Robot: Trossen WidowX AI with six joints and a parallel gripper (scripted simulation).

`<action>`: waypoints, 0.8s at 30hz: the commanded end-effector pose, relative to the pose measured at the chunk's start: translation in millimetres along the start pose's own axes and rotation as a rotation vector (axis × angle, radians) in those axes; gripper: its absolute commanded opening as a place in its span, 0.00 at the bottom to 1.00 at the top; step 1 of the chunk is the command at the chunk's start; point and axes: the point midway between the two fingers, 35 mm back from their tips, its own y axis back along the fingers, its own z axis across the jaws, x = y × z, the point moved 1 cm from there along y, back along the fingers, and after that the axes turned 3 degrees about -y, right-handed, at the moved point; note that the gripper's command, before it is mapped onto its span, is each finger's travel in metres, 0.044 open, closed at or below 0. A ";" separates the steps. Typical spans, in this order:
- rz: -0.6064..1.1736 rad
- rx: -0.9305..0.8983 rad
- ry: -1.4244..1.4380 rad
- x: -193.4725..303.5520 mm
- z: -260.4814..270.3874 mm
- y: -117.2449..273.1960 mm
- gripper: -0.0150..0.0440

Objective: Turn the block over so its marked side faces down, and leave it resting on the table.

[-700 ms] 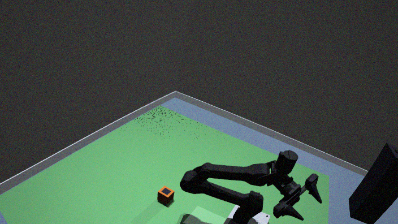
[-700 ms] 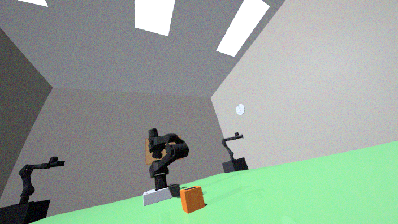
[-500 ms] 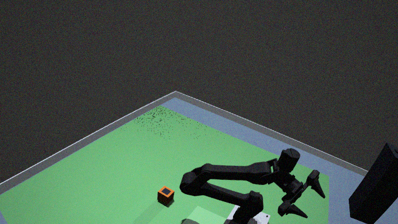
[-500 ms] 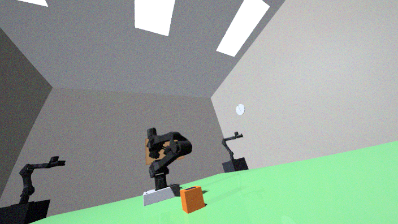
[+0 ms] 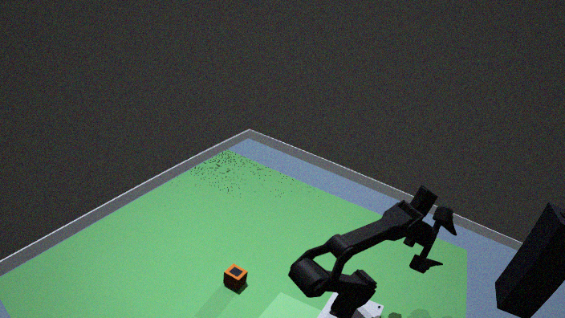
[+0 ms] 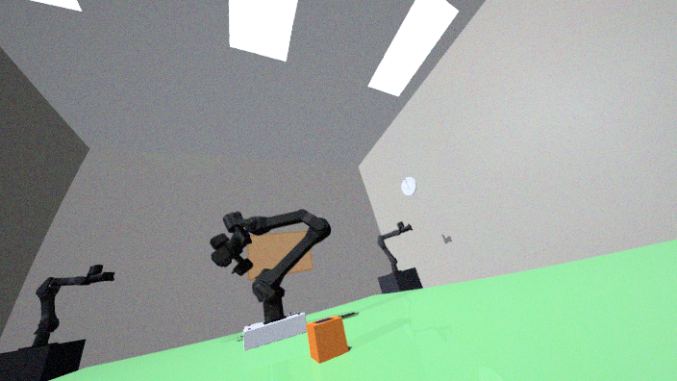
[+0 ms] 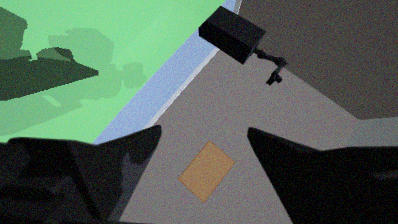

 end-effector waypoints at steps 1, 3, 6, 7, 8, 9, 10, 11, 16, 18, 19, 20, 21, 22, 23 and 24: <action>-0.247 -0.003 -0.051 -55.8 -20.7 8.5 1.00; -0.360 -0.016 -0.071 -82.6 -28.4 18.3 1.00; -0.522 -0.053 -0.090 -122.2 -36.4 39.0 1.00; -0.573 -0.069 -0.094 -134.9 -38.0 47.5 1.00; -0.623 -0.087 -0.096 -147.4 -39.1 56.7 1.00; -0.672 -0.108 -0.097 -159.5 -39.6 66.6 1.00; -0.717 -0.130 -0.096 -171.1 -39.4 77.0 1.00; -0.761 -0.153 -0.094 -182.2 -38.5 88.1 1.00; -0.951 -0.290 -0.060 -229.6 -25.6 151.2 1.00; -1.011 -0.351 -0.035 -243.9 -16.2 179.2 1.00; -1.037 -0.383 -0.021 -250.0 -10.6 193.7 1.00; -1.060 -0.413 -0.005 -254.9 -4.4 207.8 1.00; -1.081 -0.442 0.012 -259.2 2.3 222.0 1.00; -1.099 -0.472 0.030 -262.6 9.6 236.3 1.00; -1.115 -0.501 0.050 -265.3 17.3 250.7 1.00; -1.128 -0.530 0.070 -267.1 25.6 264.9 1.00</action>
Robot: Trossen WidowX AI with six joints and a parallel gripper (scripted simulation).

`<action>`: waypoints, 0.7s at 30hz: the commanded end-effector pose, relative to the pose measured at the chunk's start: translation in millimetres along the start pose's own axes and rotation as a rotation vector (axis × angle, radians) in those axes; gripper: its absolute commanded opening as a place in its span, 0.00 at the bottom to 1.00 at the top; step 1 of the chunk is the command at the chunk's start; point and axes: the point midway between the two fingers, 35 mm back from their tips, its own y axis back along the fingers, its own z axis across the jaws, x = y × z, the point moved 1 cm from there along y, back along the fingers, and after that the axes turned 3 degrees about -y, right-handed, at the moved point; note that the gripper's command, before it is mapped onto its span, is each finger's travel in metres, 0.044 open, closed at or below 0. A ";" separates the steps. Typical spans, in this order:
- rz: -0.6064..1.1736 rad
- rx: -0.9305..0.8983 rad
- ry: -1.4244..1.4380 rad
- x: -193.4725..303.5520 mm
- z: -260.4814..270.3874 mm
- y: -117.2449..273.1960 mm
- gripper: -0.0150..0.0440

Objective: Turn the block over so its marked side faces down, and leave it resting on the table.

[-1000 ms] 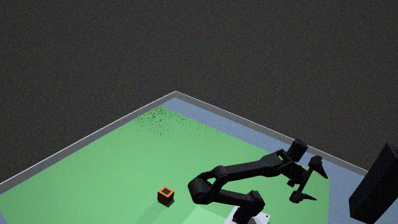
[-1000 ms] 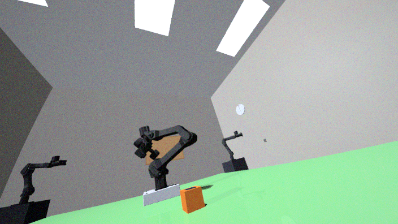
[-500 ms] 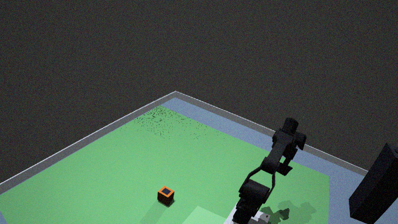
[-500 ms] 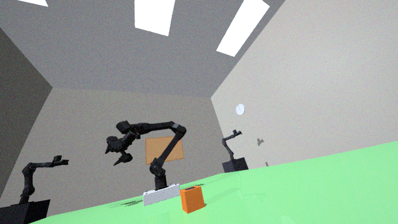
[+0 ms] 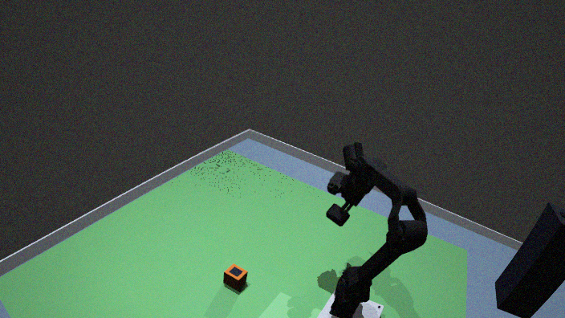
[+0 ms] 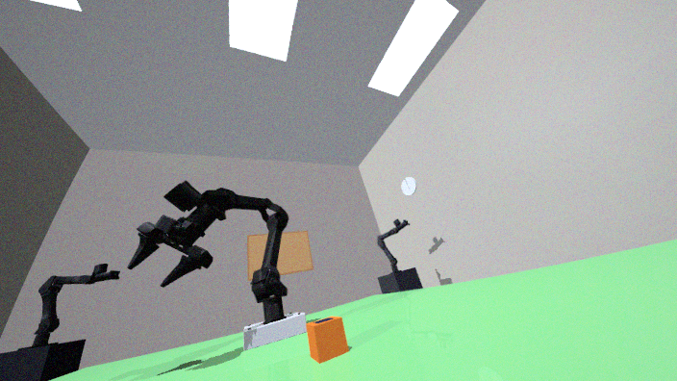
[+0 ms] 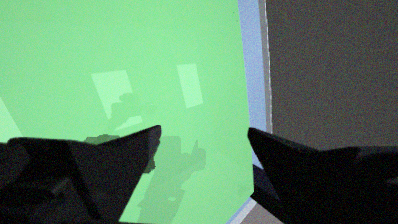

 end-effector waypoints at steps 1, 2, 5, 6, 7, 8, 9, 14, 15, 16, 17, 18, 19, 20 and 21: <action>-0.053 -0.153 0.018 -49.6 49.5 2.7 1.00; -0.060 -0.187 0.024 -59.8 62.6 5.0 1.00; -0.067 -0.284 0.045 -86.2 104.7 14.8 1.00; -0.068 -0.316 0.058 -93.9 119.4 19.0 1.00; -0.066 -0.347 0.072 -100.8 134.6 23.5 1.00; -0.062 -0.377 0.087 -106.8 150.1 28.5 1.00; -0.056 -0.406 0.102 -112.0 165.8 33.8 1.00; -0.009 -0.517 0.171 -124.1 238.2 61.6 1.00; 0.004 -0.532 0.172 -124.6 249.7 66.8 1.00; 0.023 -0.549 0.173 -124.4 263.7 73.2 1.00; 0.047 -0.567 0.176 -123.2 280.6 81.0 1.00; 0.073 -0.582 0.178 -120.9 297.4 89.0 1.00; 0.098 -0.593 0.181 -117.9 312.6 96.4 1.00; 0.121 -0.602 0.183 -114.3 326.4 103.2 1.00; 0.136 -0.606 0.185 -111.7 334.9 107.5 1.00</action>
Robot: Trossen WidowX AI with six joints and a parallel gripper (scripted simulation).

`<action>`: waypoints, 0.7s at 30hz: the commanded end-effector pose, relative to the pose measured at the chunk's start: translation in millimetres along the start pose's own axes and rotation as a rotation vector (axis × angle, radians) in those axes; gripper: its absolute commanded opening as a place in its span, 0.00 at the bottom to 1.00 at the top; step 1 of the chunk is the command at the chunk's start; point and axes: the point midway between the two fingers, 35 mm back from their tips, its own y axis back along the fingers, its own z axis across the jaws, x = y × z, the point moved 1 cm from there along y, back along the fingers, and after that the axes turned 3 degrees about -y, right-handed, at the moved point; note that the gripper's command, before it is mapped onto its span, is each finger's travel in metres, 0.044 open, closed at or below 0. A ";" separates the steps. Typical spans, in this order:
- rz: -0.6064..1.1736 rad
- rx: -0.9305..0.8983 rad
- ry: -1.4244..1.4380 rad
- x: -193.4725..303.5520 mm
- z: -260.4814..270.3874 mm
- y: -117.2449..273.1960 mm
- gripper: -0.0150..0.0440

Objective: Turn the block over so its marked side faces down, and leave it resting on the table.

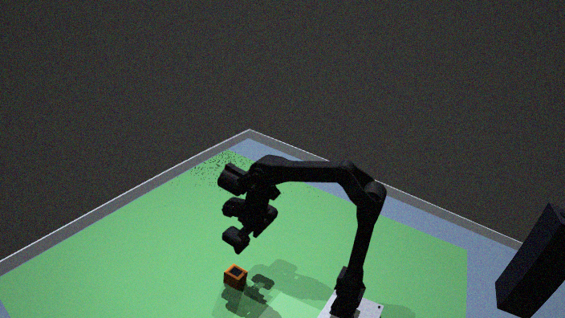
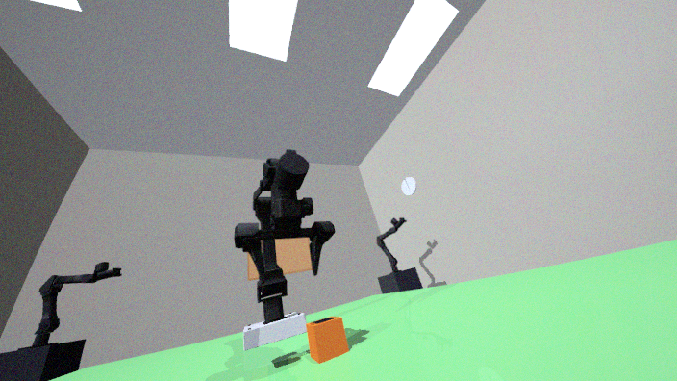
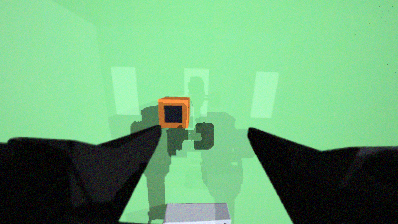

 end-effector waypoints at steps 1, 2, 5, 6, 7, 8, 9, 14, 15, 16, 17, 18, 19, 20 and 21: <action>0.081 -0.037 -0.008 3.6 50.8 -9.1 1.00; 0.081 -0.037 -0.008 3.7 51.1 -9.2 1.00; 0.081 -0.037 -0.008 3.6 50.0 -9.2 1.00; 0.081 -0.037 -0.008 3.6 48.8 -9.3 1.00; 0.081 -0.037 -0.008 3.6 48.8 -9.3 1.00; 0.081 -0.037 -0.008 3.6 48.9 -11.2 1.00; 0.081 -0.037 -0.008 3.8 49.2 -17.1 1.00; 0.081 -0.037 -0.008 6.5 50.0 -44.2 1.00; 0.081 -0.037 -0.008 6.5 50.0 -44.2 1.00; 0.081 -0.037 -0.008 6.5 50.0 -44.2 1.00; 0.081 -0.037 -0.008 6.5 50.0 -44.2 1.00; 0.081 -0.037 -0.008 6.5 50.0 -45.4 1.00; 0.081 -0.037 -0.008 6.8 49.8 -49.0 1.00; 0.081 -0.037 -0.008 7.2 49.4 -54.4 1.00; 0.081 -0.037 -0.008 7.6 49.2 -58.0 1.00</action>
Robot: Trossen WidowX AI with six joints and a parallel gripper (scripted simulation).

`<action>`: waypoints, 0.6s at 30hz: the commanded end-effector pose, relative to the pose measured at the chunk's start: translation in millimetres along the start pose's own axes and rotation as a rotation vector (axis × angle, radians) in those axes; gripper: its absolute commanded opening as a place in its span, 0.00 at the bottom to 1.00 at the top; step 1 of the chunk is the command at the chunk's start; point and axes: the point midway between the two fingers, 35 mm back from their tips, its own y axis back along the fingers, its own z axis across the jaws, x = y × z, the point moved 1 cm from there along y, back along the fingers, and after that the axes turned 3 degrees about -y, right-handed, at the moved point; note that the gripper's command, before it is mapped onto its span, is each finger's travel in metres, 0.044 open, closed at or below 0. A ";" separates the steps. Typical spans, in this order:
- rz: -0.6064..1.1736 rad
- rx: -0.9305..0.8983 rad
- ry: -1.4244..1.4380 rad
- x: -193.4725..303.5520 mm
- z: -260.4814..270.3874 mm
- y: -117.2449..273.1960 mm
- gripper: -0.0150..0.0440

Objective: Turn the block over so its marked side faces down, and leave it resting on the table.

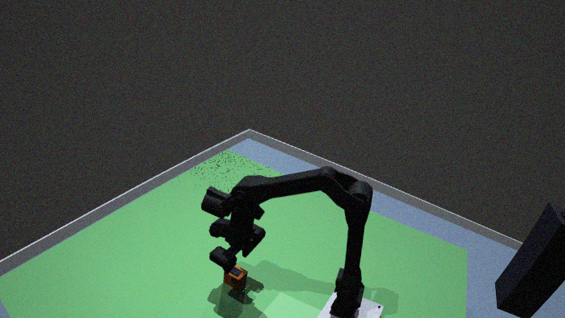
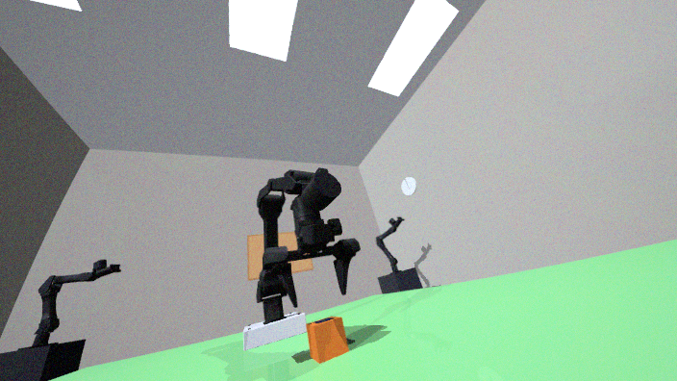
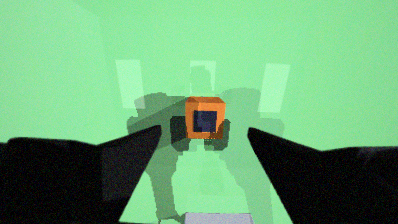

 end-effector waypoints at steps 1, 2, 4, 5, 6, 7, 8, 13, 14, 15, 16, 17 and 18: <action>0.016 -0.001 -0.003 2.4 -0.7 -15.3 1.00; 0.016 -0.001 -0.003 2.4 -0.7 -15.3 1.00; 0.016 -0.001 -0.003 2.4 -0.7 -15.3 1.00; 0.016 -0.001 -0.003 2.4 -0.7 -15.3 1.00; 0.016 -0.001 -0.003 2.4 -0.7 -15.5 1.00; 0.016 -0.001 -0.003 2.4 -0.7 -16.3 1.00; 0.016 -0.001 -0.003 2.3 -0.7 -17.7 1.00; 0.016 -0.001 -0.003 2.2 -0.6 -25.8 1.00; 0.016 -0.001 -0.003 2.2 -0.6 -27.5 1.00; 0.016 -0.001 -0.003 2.2 -0.6 -29.1 1.00; 0.016 -0.001 -0.003 2.2 -0.6 -30.7 1.00; 0.016 -0.001 -0.003 2.2 -0.6 -32.3 1.00; 0.016 -0.001 -0.003 2.2 -0.6 -34.0 1.00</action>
